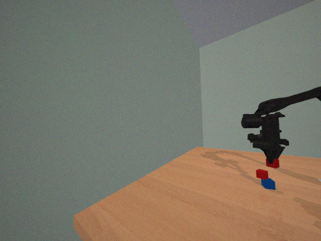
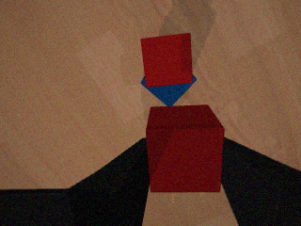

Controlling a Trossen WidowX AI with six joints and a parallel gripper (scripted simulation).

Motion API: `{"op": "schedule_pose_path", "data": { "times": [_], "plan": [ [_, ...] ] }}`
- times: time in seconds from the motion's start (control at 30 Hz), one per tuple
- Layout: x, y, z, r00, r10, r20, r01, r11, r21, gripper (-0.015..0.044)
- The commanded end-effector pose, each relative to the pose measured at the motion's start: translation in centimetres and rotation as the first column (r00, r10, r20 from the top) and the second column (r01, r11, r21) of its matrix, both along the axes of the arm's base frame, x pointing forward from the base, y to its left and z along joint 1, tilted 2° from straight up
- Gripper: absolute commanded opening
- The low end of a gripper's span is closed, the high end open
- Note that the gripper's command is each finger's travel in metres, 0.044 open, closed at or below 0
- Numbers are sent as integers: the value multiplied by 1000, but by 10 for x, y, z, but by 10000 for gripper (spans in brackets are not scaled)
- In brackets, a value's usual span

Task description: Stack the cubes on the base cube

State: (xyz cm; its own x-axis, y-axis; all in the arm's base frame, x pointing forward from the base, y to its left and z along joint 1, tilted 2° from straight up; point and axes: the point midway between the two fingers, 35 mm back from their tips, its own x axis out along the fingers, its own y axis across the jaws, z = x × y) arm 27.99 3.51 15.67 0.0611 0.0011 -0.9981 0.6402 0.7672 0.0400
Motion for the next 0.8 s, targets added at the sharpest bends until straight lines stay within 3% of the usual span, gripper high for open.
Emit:
{"op": "schedule_pose_path", "data": {
  "times": [0.0,0.4,0.77],
  "plan": [
    [2,4,0,999,34,3,-34,999,-6,105],
    [2,4,-30,999,36,3,-36,999,-6,105],
    [2,4,-31,999,36,3,-36,999,-6,105]
  ]
}}
